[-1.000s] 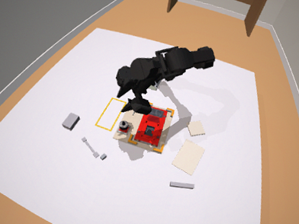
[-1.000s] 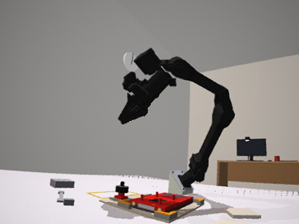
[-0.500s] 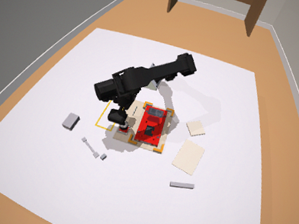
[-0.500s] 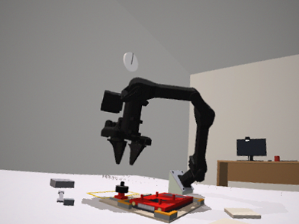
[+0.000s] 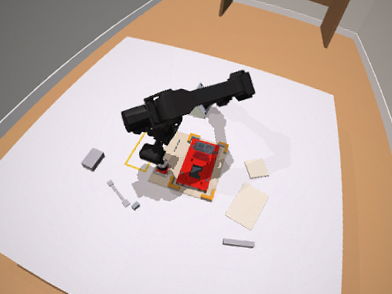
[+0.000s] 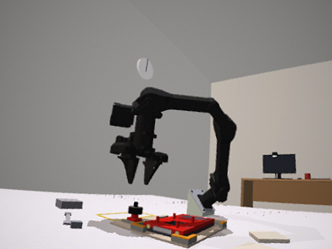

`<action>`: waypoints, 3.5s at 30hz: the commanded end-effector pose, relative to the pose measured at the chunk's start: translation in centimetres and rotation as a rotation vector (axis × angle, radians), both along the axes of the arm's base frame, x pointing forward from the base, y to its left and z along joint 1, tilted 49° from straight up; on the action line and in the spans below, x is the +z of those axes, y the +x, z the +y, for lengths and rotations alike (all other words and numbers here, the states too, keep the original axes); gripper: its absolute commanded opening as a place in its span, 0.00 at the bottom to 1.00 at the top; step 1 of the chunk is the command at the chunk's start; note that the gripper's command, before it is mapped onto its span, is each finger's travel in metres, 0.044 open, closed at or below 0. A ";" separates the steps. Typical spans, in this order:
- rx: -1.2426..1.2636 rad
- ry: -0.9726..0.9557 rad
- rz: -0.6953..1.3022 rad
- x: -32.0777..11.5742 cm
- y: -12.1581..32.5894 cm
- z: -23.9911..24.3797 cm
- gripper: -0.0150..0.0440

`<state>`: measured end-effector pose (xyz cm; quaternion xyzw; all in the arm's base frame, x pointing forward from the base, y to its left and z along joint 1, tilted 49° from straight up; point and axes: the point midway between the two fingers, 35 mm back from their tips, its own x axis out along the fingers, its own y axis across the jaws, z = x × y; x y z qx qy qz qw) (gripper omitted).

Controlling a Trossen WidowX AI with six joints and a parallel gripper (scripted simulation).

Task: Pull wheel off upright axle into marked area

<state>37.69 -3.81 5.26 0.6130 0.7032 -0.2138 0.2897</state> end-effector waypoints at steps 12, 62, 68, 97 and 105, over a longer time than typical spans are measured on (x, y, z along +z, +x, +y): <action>-0.004 0.004 0.002 -3.6 -0.2 3.7 0.76; 0.000 0.004 0.003 -4.4 -0.4 4.5 0.25; 0.000 0.004 0.003 -4.2 -0.4 4.4 0.25; -0.001 0.004 0.003 -3.6 -0.3 3.7 0.25; -0.002 0.004 0.003 -3.4 -0.3 3.5 0.25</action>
